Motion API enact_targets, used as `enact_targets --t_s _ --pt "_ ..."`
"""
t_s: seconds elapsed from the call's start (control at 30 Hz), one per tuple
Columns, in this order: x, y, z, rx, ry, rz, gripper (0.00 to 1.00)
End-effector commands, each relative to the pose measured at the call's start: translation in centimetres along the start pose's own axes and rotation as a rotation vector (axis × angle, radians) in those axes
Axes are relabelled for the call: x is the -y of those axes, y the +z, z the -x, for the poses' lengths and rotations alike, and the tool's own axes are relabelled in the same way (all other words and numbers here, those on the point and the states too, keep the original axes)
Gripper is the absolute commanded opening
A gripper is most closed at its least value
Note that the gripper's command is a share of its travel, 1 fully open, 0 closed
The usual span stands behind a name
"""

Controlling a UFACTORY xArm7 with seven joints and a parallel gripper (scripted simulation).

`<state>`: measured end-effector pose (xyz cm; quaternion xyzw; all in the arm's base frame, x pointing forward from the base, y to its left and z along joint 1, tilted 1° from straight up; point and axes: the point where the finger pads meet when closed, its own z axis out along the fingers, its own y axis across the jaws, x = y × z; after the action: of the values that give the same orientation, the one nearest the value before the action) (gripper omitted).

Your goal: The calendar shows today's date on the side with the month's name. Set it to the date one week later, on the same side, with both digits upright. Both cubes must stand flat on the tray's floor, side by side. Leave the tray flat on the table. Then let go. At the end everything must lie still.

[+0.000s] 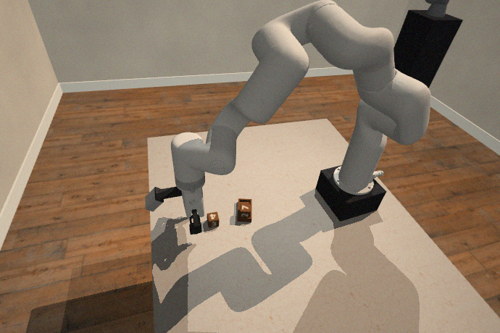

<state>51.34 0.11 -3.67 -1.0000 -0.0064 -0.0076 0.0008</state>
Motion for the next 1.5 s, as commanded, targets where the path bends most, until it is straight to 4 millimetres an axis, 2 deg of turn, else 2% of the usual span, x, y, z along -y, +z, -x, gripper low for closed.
enact_targets --t_s 0.0,0.27,0.5,0.77,0.9,1.47 --pt "0.0 -0.2 -0.2 -0.005 0.0 0.0 1.0" --pt "0.0 -0.3 -0.2 -0.005 0.0 0.0 1.0" --pt "0.0 -1.4 -0.2 -0.005 0.0 0.0 1.0" --pt "0.0 -4.9 -0.2 -0.005 0.0 0.0 1.0" --pt "0.0 -5.9 -0.2 -0.005 0.0 0.0 1.0" --pt "0.0 -6.2 0.3 -0.005 0.002 0.0 1.0"
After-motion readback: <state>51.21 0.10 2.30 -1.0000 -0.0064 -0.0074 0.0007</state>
